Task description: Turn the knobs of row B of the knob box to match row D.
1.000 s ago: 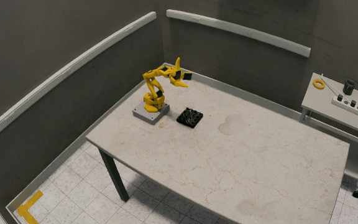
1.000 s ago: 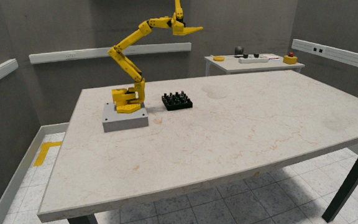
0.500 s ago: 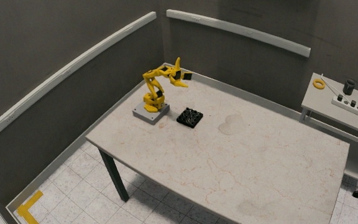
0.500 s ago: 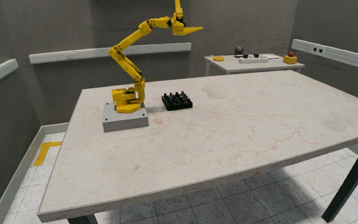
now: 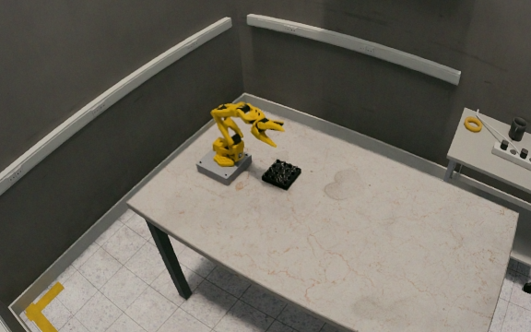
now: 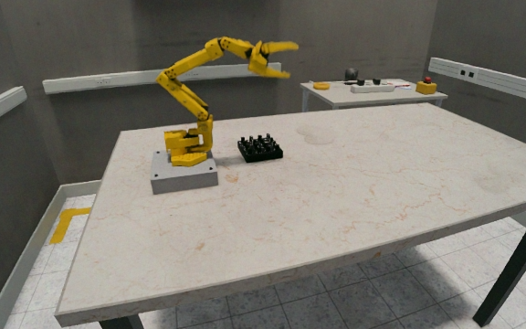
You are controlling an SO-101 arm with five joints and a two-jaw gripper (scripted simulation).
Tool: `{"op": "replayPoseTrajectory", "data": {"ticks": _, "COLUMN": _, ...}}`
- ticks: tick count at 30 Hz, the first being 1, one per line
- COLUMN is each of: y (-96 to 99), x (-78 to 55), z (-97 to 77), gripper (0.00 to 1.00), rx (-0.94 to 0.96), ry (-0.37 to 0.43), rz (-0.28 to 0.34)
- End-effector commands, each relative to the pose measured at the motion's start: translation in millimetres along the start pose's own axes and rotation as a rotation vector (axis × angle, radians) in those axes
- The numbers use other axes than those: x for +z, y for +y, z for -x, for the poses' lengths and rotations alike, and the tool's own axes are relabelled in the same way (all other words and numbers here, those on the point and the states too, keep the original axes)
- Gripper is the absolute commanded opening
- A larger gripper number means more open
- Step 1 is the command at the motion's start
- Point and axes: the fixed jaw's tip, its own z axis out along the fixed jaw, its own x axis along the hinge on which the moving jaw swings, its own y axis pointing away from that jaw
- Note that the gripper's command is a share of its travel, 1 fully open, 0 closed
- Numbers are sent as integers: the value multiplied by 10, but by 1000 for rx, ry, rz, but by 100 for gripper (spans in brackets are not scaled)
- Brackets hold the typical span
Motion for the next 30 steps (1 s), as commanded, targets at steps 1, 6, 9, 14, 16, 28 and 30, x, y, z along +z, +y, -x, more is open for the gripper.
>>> {"op": "replayPoseTrajectory", "data": {"ticks": 1, "y": 198, "x": -21, "z": 53, "gripper": 40, "rx": 1, "ry": -19, "rz": 69}}
{"op": "replayPoseTrajectory", "data": {"ticks": 6, "y": 766, "x": -65, "z": 205, "gripper": 40, "rx": 1, "ry": -88, "rz": 325}}
{"op": "replayPoseTrajectory", "data": {"ticks": 9, "y": 1111, "x": -149, "z": 298, "gripper": 40, "rx": 1, "ry": -131, "rz": 486}}
{"op": "replayPoseTrajectory", "data": {"ticks": 14, "y": 1417, "x": -263, "z": 380, "gripper": 40, "rx": 1, "ry": -171, "rz": 636}}
{"op": "replayPoseTrajectory", "data": {"ticks": 16, "y": 1451, "x": -279, "z": 389, "gripper": 40, "rx": 1, "ry": -176, "rz": 654}}
{"op": "replayPoseTrajectory", "data": {"ticks": 28, "y": 1455, "x": -281, "z": 397, "gripper": 40, "rx": 16, "ry": -173, "rz": 657}}
{"op": "replayPoseTrajectory", "data": {"ticks": 30, "y": 1453, "x": -282, "z": 403, "gripper": 40, "rx": 29, "ry": -170, "rz": 658}}
